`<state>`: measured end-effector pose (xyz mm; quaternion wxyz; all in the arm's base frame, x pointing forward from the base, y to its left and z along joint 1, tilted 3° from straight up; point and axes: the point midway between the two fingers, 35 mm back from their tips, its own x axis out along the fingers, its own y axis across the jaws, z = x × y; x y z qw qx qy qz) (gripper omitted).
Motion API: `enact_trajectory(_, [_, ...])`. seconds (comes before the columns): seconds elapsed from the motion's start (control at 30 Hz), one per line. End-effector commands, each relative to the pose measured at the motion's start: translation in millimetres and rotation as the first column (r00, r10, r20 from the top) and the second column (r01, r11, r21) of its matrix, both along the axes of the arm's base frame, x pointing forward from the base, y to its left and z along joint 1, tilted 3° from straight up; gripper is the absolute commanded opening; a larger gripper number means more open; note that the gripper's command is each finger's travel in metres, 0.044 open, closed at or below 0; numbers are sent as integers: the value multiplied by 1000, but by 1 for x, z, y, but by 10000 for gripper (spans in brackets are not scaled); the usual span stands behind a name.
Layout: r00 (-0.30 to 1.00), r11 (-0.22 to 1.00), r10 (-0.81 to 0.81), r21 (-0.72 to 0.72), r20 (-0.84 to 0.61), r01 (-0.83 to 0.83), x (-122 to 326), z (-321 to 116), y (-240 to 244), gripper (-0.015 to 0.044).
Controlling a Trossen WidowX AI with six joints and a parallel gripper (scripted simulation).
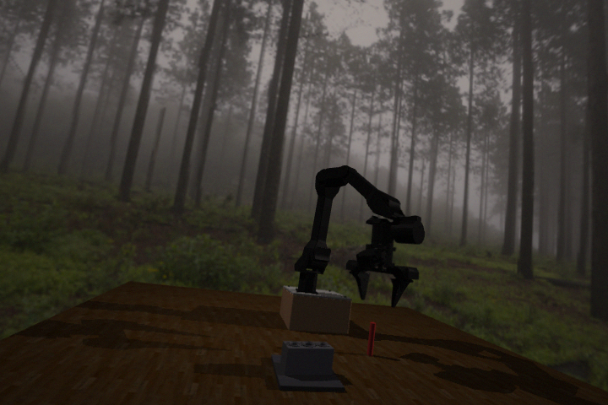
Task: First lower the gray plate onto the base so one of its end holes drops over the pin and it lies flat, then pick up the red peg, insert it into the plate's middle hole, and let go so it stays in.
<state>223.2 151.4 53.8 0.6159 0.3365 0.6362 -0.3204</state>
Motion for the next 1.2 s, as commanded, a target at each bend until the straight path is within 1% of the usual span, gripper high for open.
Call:
enact_trajectory(0.0, [1000,1000,-7,-9,-22,6,-5,-18,-2,440])
enact_trajectory(0.17, [1000,1000,-7,-9,-22,6,-5,-32,-2,440])
enact_trajectory(1.17, [1000,1000,-6,-9,-22,6,-6,-77,-1,440])
